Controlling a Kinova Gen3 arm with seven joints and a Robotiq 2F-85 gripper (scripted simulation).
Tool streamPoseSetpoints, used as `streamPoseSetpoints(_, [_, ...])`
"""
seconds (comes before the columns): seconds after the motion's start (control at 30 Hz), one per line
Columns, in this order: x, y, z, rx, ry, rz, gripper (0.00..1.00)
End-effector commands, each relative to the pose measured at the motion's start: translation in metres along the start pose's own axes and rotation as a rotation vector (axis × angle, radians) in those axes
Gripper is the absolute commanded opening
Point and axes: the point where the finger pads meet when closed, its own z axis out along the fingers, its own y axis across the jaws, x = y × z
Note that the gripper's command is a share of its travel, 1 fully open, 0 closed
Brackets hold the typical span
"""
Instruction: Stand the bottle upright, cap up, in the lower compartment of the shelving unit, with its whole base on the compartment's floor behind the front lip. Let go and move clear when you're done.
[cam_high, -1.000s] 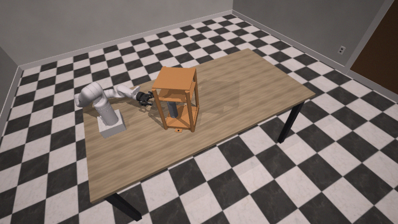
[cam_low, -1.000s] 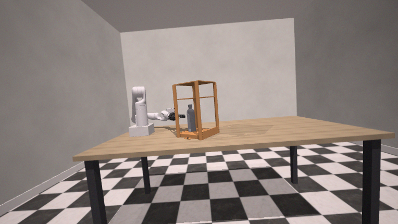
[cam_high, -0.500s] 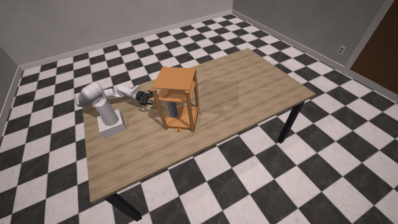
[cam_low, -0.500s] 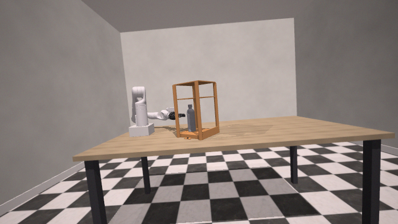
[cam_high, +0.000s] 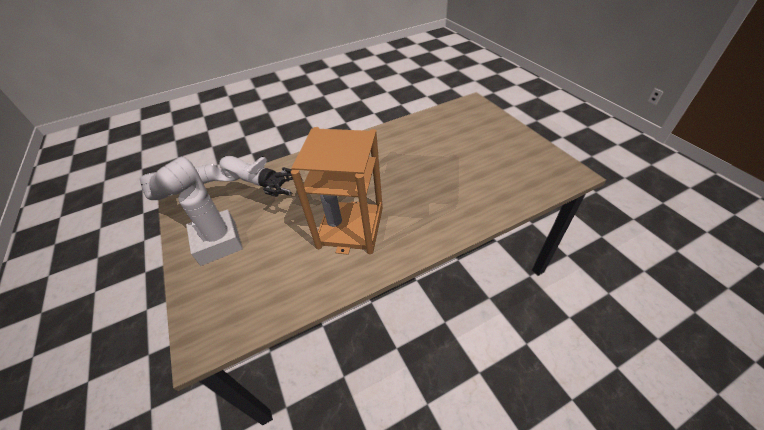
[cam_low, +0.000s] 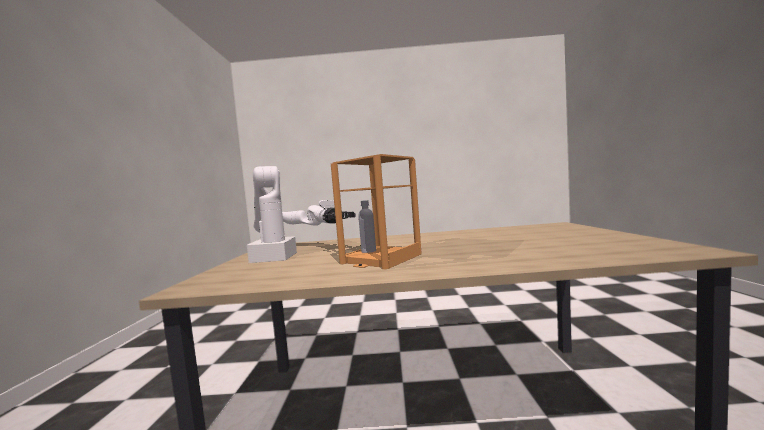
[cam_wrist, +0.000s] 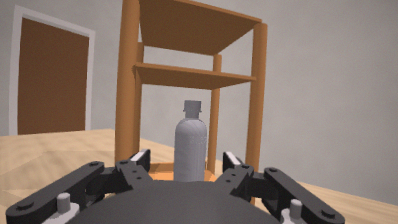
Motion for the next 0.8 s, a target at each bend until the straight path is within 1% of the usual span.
streamPoseSetpoints(0.0, [0.008, 0.003, 0.000, -0.009, -0.008, 0.007, 0.82])
streamPoseSetpoints(0.1, [0.017, 0.003, 0.000, -0.009, -0.008, 0.007, 0.82])
streamPoseSetpoints(0.17, [0.017, 0.003, 0.000, -0.009, -0.008, 0.007, 0.82])
streamPoseSetpoints(0.53, [0.046, 0.003, 0.000, -0.009, -0.008, 0.007, 0.82])
streamPoseSetpoints(0.77, [0.055, 0.003, 0.000, -0.009, -0.008, 0.007, 0.82])
